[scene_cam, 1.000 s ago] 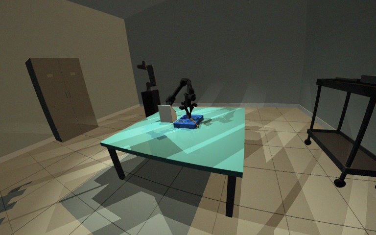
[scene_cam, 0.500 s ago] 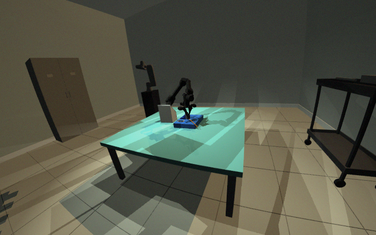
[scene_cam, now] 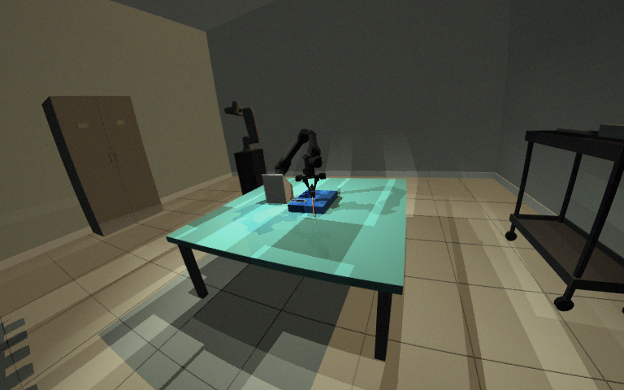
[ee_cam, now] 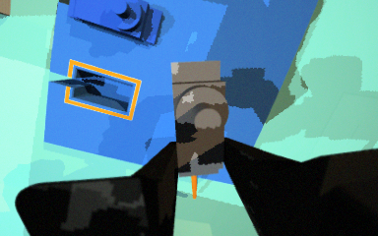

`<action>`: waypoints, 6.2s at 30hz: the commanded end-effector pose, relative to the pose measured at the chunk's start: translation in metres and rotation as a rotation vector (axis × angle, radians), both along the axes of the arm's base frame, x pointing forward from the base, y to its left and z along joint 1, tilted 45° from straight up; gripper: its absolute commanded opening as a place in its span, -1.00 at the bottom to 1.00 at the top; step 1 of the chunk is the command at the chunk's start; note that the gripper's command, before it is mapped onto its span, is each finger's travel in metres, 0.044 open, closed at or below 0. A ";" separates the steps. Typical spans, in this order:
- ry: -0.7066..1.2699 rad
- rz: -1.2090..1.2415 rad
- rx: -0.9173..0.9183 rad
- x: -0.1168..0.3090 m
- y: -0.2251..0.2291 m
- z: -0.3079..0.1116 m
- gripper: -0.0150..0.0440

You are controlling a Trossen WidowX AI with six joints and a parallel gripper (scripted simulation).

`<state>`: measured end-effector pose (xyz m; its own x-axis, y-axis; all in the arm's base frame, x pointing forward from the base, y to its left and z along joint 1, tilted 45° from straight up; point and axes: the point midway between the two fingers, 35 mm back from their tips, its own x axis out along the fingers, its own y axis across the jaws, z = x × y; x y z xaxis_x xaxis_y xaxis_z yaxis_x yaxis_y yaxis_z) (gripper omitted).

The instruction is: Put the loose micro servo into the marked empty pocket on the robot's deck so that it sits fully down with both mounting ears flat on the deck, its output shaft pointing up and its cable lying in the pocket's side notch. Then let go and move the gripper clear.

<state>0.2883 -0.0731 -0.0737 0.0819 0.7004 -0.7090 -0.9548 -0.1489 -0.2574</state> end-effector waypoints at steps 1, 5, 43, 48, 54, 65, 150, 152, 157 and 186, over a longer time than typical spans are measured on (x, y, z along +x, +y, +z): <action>0.098 -0.101 0.009 0.000 -0.002 0.000 -0.49; 0.196 -0.200 0.020 0.000 -0.002 0.000 -0.49; 1.121 -1.139 0.130 0.000 -0.002 0.000 -0.49; 1.243 -1.263 0.144 0.000 -0.002 0.000 -0.49; 1.352 -1.374 0.158 0.000 -0.002 0.000 -0.49; 1.353 -1.374 0.157 -0.018 0.000 0.000 -0.49; 1.359 -1.374 0.155 -0.105 0.049 -0.041 -0.49; 1.359 -1.374 0.155 -0.105 0.051 -0.042 -0.49; 1.359 -1.373 0.155 -0.104 0.054 -0.046 -0.49; 1.358 -1.375 0.154 -0.109 0.036 -0.025 0.14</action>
